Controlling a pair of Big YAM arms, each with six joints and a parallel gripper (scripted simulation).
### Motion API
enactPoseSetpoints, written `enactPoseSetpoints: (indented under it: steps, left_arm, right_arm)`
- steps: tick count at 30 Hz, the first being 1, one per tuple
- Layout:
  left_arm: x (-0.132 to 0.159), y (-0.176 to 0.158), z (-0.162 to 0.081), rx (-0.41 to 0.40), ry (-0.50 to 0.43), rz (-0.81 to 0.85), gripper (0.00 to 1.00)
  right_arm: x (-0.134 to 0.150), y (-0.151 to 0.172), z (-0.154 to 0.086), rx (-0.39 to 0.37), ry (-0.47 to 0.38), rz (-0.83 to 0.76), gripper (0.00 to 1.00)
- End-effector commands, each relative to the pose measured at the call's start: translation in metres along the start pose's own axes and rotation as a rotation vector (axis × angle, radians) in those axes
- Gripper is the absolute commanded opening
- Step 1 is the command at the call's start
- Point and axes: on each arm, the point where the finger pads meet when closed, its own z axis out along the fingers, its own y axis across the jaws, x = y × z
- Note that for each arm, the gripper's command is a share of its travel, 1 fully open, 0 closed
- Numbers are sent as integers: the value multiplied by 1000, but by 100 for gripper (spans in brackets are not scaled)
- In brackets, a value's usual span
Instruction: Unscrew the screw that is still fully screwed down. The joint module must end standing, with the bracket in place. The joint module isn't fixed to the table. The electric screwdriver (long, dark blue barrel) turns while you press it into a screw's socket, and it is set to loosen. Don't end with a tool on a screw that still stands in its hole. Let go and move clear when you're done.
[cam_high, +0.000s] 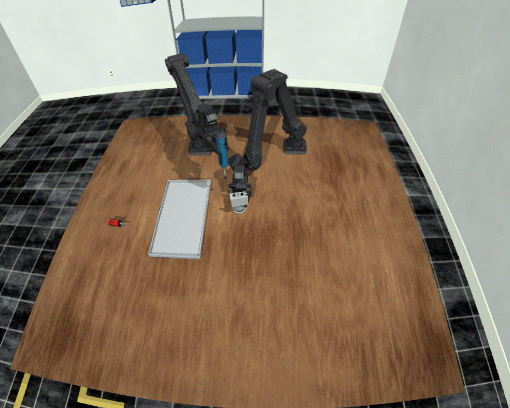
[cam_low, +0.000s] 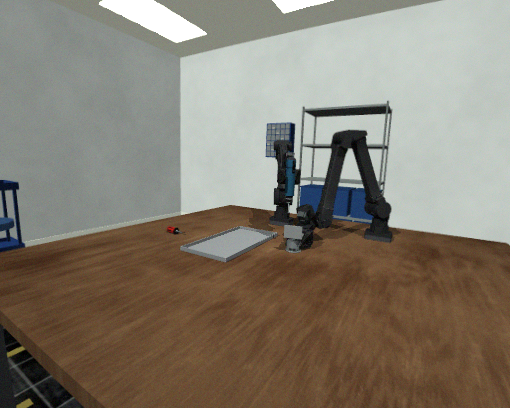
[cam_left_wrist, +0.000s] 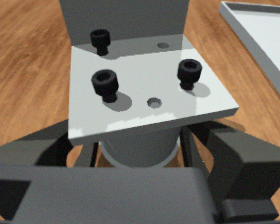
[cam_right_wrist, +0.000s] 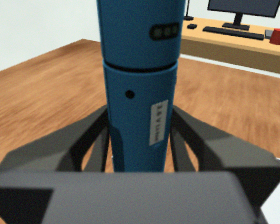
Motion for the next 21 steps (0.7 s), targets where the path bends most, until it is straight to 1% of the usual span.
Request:
enactPoseSetpoints:
  steps: [1, 5, 6, 14, 21]
  left_arm:
    - [-8, -5, 2, 7, -18, -12, 59]
    - [-8, -5, 2, 7, -18, -12, 59]
    - [-8, -5, 2, 7, -18, -12, 59]
    - [-8, -5, 2, 7, -18, -12, 59]
    - [-8, -5, 2, 7, -18, -12, 59]
  right_arm:
    - [-74, 4, 10, -9, -143, 11, 42]
    - [-71, 4, 12, -9, -119, 11, 42]
    - [-74, 4, 12, -9, -131, 11, 42]
    - [-76, 4, 14, -9, -129, 11, 42]
    - [-82, 4, 16, -8, -138, 11, 42]
